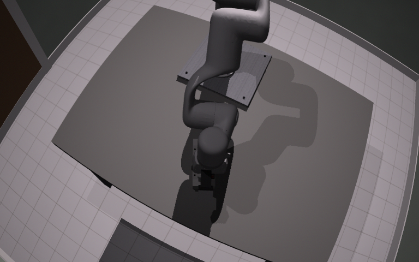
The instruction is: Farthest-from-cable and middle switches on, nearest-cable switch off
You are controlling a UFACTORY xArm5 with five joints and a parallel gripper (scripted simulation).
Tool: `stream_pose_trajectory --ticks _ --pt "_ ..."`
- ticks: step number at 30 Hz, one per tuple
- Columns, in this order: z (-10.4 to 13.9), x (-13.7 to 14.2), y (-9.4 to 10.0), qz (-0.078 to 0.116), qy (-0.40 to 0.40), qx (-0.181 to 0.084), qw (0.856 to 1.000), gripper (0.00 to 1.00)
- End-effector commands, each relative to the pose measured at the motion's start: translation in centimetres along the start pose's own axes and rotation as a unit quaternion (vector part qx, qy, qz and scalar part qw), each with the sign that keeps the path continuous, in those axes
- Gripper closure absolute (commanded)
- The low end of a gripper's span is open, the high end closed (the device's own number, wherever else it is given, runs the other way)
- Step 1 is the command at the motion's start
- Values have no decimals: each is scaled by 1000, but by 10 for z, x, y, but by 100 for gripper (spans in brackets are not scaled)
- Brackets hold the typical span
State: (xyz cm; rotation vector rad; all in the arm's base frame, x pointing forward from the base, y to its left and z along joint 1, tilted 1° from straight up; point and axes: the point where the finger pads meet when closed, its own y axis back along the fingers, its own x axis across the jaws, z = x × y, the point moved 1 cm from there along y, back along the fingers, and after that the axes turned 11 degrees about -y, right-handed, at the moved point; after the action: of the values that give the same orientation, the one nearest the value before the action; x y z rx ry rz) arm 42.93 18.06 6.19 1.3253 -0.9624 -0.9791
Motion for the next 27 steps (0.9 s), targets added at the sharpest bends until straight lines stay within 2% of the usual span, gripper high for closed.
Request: stream_pose_trajectory --ticks 1,27 --pt "-1 0 1 0 0 2 1000 100" --pt "-1 0 -6 0 0 2 1000 100"
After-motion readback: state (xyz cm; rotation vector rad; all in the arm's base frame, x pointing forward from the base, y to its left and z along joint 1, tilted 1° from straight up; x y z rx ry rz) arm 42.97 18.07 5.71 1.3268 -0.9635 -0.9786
